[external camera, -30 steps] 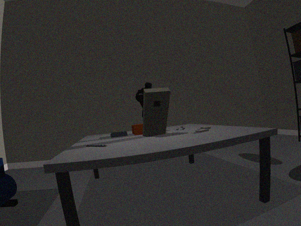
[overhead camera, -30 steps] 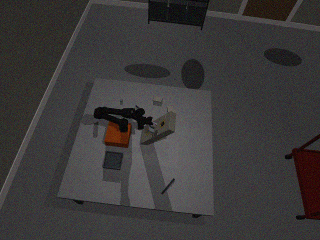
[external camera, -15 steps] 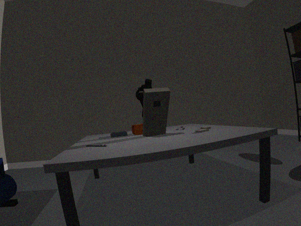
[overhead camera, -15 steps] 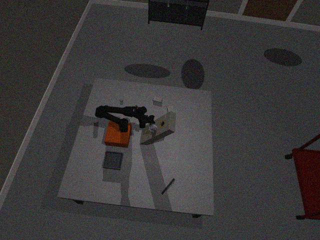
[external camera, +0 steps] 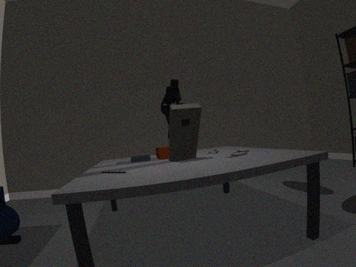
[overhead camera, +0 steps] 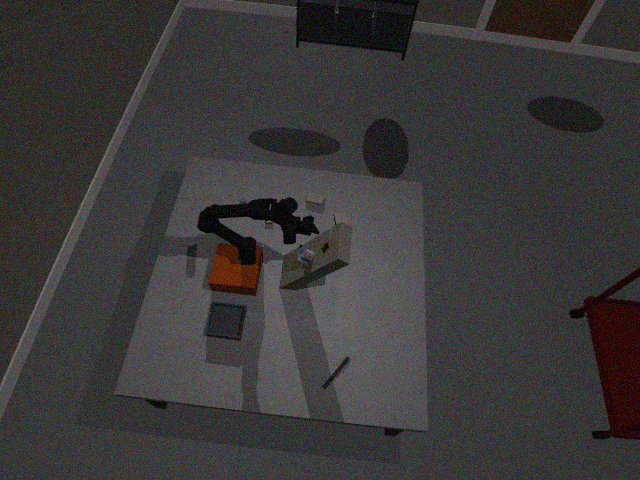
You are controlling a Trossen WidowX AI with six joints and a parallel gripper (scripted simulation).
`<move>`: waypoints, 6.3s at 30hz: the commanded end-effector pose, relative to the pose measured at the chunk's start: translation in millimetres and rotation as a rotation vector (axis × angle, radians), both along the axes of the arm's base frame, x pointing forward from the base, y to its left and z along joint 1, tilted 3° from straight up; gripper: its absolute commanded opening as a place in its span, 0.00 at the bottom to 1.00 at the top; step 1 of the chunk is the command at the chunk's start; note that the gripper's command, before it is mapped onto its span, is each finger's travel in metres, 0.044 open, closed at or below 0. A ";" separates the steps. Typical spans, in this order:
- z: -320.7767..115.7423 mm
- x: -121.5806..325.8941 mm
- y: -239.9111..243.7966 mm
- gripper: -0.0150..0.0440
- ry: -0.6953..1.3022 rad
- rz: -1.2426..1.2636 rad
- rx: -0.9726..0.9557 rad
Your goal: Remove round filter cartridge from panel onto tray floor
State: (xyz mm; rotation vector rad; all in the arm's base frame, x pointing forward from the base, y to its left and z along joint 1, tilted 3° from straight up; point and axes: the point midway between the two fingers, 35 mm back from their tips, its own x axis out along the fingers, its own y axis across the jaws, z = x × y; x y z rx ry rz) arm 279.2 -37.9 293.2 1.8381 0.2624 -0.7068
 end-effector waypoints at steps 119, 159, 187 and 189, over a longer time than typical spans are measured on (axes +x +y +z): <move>-57.5 -45.2 -30.4 0.25 0.567 1.416 -1.176; -77.6 -123.4 -169.4 0.25 0.861 0.859 -0.911; -106.8 -226.8 -227.6 0.25 1.054 0.314 -0.653; -113.4 -235.3 -230.8 0.25 1.063 0.283 -0.638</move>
